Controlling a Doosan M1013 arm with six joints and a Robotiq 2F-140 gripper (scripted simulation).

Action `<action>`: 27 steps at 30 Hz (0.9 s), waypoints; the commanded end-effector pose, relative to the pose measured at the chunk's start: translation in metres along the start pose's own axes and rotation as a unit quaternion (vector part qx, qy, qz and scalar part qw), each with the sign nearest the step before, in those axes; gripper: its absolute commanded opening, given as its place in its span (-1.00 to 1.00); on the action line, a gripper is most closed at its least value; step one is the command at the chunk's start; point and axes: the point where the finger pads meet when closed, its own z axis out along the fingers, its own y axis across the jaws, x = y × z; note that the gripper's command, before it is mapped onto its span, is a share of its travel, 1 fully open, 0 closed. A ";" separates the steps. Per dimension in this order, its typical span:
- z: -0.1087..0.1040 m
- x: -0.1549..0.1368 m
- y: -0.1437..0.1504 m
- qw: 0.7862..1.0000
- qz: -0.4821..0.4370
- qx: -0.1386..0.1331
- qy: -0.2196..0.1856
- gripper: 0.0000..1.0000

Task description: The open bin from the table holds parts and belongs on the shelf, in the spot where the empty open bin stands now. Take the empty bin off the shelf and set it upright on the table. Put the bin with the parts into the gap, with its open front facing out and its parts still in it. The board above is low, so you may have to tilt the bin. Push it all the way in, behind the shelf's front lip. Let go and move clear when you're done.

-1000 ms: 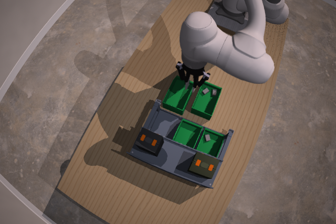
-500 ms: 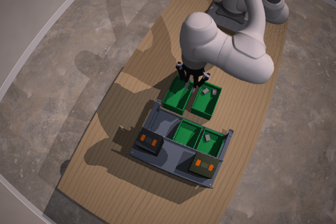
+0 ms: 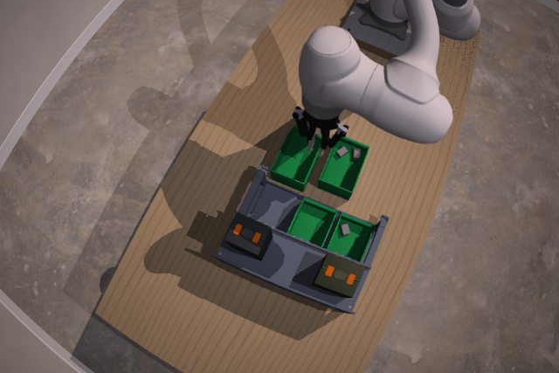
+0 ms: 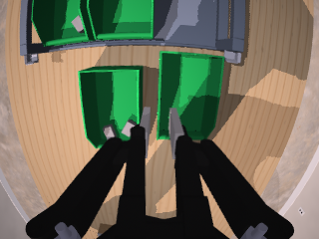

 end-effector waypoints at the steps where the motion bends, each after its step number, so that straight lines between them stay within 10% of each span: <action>1: 0.004 0.000 0.000 1.000 0.000 0.000 0.000 -0.53; 27: 0.044 0.000 0.000 1.000 0.000 0.000 0.000 -0.53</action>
